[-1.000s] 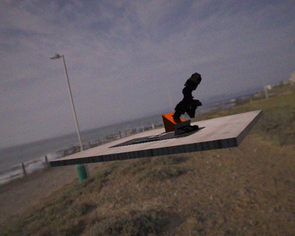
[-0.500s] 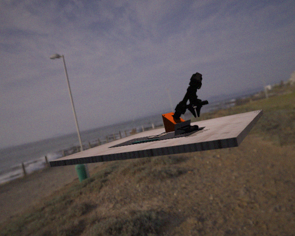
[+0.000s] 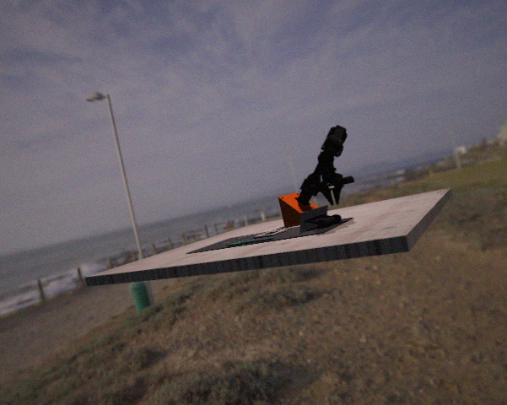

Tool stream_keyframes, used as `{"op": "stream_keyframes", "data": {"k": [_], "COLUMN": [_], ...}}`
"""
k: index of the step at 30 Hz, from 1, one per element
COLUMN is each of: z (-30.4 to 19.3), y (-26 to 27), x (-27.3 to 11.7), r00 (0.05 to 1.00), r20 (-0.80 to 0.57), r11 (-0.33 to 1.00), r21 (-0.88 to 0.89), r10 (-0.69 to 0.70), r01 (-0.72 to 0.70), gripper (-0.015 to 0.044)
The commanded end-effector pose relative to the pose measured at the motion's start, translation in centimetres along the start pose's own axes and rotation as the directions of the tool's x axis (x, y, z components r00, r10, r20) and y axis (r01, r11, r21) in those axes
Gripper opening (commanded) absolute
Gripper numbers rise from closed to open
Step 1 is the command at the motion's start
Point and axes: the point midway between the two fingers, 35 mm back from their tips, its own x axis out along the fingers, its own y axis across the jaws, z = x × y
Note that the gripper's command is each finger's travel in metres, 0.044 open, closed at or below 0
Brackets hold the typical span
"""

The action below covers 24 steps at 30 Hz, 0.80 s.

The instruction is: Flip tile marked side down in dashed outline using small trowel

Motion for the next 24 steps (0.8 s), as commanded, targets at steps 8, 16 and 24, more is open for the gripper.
{"op": "stream_keyframes", "data": {"k": [8,16,24], "z": [0.0,0.0,0.0], "y": [1.5,2.5,4.8], "x": [0.7,0.9,1.0], "r00": [1.0,1.0,1.0], "r20": [-0.003,-0.003,-0.002], "r11": [1.0,1.0,1.0], "r21": [-0.006,-0.006,-0.005], "r10": [-0.001,0.0,0.001], "r01": [0.001,0.0,-0.001], "gripper": [0.01,0.01,0.01]}}
